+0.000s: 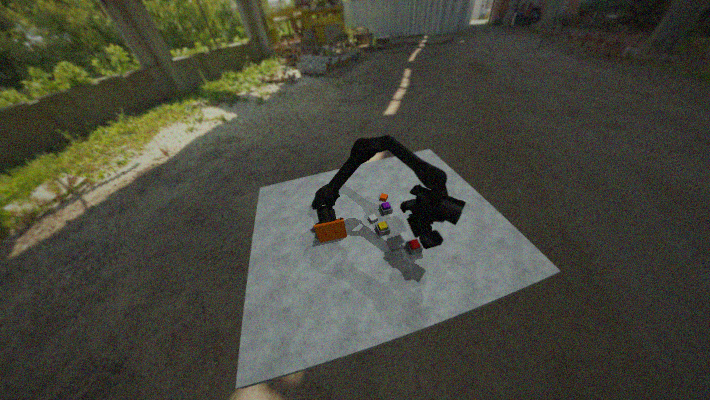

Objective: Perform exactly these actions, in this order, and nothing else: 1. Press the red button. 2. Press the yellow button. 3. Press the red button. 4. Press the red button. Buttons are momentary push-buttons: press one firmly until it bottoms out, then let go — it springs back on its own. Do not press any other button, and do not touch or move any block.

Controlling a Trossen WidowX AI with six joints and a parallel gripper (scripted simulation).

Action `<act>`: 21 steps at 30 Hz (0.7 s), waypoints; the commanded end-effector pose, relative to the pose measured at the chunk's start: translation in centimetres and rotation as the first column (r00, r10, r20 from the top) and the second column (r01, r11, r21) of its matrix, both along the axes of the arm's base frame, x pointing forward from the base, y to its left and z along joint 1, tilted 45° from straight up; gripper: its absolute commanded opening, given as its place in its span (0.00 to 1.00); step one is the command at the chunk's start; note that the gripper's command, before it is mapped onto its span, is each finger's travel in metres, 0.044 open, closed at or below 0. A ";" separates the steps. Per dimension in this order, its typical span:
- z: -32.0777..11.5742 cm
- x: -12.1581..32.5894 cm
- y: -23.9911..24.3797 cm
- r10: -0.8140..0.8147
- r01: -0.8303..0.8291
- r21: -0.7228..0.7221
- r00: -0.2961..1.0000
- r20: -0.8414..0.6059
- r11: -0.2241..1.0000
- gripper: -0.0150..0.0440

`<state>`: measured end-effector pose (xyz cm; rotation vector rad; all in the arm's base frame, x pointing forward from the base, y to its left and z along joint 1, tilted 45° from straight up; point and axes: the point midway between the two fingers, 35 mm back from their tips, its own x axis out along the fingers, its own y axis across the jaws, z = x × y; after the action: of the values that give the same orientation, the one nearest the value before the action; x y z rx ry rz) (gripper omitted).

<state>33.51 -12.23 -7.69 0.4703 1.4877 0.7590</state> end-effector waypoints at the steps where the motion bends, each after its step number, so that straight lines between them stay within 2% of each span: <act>1: 2.7 0.2 -2.8 -0.003 0.003 -0.012 1.000 0.012 1.000 0.29; 8: 3.9 -0.6 -2.4 -0.003 0.003 -0.011 1.000 0.011 1.000 0.29; 21: 10.5 -9.7 4.2 -0.003 0.003 -0.005 1.000 0.003 1.000 0.29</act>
<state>26.15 -9.69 2.16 0.4656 1.4770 0.7478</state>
